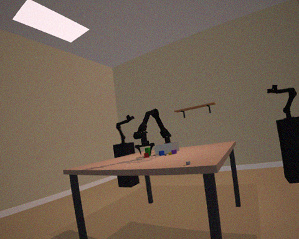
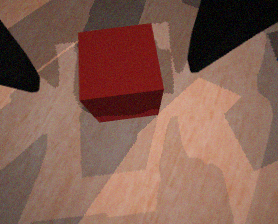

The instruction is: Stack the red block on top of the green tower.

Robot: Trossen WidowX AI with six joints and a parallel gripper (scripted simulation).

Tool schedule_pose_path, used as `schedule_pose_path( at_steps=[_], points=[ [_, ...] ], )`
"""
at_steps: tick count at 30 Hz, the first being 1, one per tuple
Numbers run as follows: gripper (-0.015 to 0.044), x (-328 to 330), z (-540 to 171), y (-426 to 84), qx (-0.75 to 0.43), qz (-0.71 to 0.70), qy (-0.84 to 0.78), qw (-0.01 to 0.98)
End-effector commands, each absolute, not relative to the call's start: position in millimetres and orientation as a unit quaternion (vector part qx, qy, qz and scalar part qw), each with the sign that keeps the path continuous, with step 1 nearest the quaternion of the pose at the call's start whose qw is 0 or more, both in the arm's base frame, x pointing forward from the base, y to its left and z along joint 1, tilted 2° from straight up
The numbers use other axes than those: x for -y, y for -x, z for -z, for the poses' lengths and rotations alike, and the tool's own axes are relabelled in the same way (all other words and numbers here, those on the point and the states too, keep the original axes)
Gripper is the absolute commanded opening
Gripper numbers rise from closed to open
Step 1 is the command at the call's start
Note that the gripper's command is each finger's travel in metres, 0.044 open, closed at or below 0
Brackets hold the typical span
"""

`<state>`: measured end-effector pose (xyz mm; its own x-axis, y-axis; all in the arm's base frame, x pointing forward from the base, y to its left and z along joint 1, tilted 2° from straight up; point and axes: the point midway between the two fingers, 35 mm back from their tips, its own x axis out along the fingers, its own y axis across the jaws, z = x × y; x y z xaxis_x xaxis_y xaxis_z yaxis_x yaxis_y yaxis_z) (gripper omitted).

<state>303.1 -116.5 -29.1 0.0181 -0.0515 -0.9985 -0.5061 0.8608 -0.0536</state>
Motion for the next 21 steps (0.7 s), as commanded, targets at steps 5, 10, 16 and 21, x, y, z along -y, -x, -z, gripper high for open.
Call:
schedule_pose_path(
  at_steps=[5,10,16,21],
  points=[
    [0.044,115.6,47.5,-299.5,-0.684,-0.171,0.202,0.68],
    [0.044,115.7,51.5,-299.2,-0.684,-0.171,0.202,0.68],
    [0.044,115.7,51.5,-299.2,-0.684,-0.171,0.202,0.68],
    [0.044,115.7,51.5,-299.2,-0.684,-0.171,0.202,0.68]
  ],
)
